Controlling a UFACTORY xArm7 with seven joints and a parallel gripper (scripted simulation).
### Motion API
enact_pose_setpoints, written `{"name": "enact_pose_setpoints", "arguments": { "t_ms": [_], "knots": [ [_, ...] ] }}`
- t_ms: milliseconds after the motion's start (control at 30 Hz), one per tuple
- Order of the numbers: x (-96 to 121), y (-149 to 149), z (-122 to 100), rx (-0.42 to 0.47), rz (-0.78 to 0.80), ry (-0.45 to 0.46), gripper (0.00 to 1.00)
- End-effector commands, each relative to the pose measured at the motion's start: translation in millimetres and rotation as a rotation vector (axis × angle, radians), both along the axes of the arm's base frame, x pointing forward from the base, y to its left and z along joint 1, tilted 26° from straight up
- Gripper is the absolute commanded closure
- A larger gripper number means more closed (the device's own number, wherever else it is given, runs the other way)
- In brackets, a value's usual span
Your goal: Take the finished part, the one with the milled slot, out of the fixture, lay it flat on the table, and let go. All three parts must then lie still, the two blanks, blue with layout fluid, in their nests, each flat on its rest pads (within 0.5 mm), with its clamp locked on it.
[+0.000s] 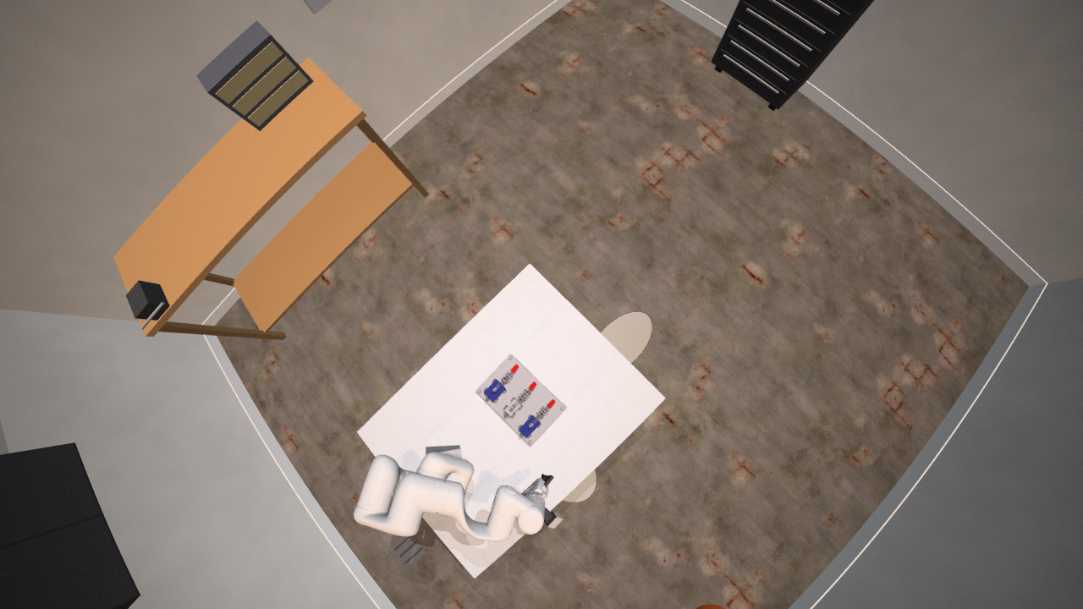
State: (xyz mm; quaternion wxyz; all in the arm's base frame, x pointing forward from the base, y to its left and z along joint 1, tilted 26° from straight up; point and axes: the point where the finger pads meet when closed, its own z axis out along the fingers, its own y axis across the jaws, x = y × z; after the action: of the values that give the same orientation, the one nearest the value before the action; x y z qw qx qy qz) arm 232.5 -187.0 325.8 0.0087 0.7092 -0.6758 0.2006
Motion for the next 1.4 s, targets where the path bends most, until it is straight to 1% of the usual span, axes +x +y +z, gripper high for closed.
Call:
{"name": "enact_pose_setpoints", "arguments": {
  "t_ms": [0,267,400,433,1367],
  "knots": [
    [25,35,2,0.001,0.011,-0.035,0.0],
    [51,85,-3,0.017,0.031,-0.072,0.0],
    [62,113,-8,0.027,0.041,-0.09,0.0],
    [63,116,-9,0.028,0.042,-0.092,0.0],
    [63,117,-9,0.028,0.042,-0.092,0.0]
  ]
}}
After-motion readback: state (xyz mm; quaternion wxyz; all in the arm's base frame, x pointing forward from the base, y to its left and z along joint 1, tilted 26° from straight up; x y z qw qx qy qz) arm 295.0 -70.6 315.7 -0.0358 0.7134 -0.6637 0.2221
